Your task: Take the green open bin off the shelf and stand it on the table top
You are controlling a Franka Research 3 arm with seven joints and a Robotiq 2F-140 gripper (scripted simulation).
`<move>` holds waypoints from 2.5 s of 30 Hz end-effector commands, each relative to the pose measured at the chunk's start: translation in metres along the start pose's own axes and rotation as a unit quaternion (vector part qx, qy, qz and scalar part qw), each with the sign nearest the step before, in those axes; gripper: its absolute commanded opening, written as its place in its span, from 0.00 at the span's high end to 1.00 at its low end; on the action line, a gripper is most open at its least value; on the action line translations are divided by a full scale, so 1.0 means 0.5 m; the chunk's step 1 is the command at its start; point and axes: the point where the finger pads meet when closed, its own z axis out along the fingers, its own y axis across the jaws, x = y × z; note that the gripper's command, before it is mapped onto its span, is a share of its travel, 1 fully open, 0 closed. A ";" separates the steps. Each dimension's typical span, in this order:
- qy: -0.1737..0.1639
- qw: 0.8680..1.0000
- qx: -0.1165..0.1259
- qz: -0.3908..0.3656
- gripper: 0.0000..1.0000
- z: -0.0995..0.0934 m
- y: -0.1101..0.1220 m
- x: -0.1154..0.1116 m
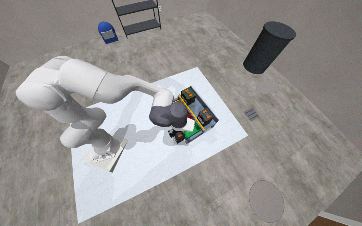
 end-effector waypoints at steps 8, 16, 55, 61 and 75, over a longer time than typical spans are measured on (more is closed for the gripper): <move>0.009 1.000 0.007 -0.002 1.00 -0.018 -0.011 0.011; 0.009 1.000 0.007 -0.002 1.00 -0.018 -0.011 0.011; 0.009 1.000 0.007 -0.002 1.00 -0.017 -0.011 0.010; 0.009 1.000 0.007 -0.002 1.00 -0.017 -0.011 0.010; 0.009 1.000 0.007 -0.002 1.00 -0.017 -0.012 0.010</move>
